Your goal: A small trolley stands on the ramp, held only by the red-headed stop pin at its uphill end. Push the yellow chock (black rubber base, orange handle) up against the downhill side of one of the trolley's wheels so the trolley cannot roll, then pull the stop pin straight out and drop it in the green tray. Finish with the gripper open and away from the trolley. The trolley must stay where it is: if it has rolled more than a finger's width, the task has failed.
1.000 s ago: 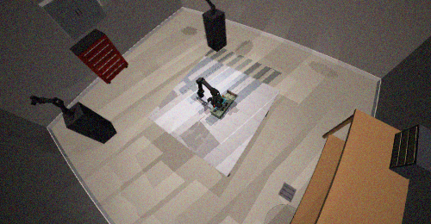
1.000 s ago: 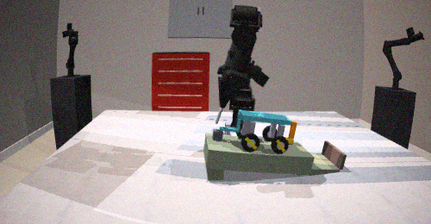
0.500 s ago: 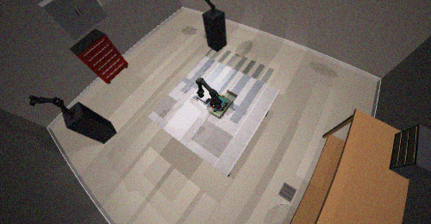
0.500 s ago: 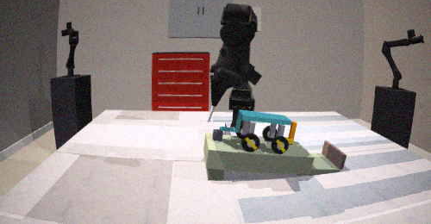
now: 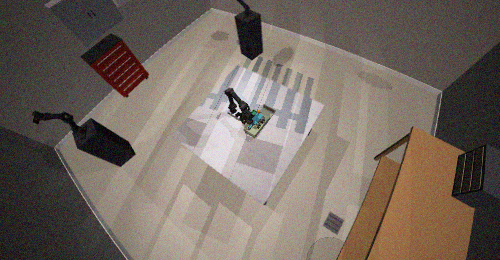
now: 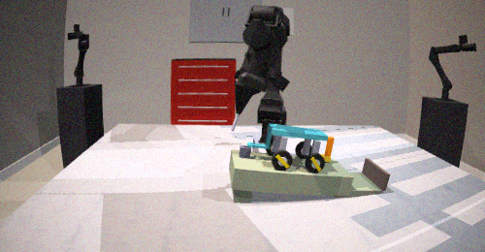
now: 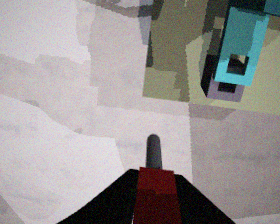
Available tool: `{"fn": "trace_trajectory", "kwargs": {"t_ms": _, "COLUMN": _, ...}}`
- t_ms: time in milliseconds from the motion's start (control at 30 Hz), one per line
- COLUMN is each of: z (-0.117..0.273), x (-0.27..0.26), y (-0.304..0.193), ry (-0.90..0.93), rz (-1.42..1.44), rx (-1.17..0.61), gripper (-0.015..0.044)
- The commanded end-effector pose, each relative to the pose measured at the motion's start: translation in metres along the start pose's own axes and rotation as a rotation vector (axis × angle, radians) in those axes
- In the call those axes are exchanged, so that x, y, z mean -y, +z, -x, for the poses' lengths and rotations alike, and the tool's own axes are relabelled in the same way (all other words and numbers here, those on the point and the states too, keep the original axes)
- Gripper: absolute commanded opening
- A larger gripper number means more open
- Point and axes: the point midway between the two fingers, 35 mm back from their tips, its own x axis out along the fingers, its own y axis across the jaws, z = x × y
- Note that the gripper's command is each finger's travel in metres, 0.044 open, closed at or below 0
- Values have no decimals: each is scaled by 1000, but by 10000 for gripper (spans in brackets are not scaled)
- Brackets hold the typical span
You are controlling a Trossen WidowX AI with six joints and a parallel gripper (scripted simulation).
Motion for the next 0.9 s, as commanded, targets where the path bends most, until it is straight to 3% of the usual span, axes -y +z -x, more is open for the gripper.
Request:
{"fn": "trace_trajectory", "kwargs": {"t_ms": 0, "z": -2, "x": -14, "y": 1, "ry": 7, "rz": 7, "rx": 4, "gripper": 0}}
{"fn": "trace_trajectory", "kwargs": {"t_ms": 433, "z": -5, "x": -40, "y": 1, "ry": 9, "rz": 8, "rx": 4, "gripper": 0}}
{"fn": "trace_trajectory", "kwargs": {"t_ms": 867, "z": 4, "x": -35, "y": 49, "ry": 8, "rz": 8, "rx": 8, "gripper": 0}}
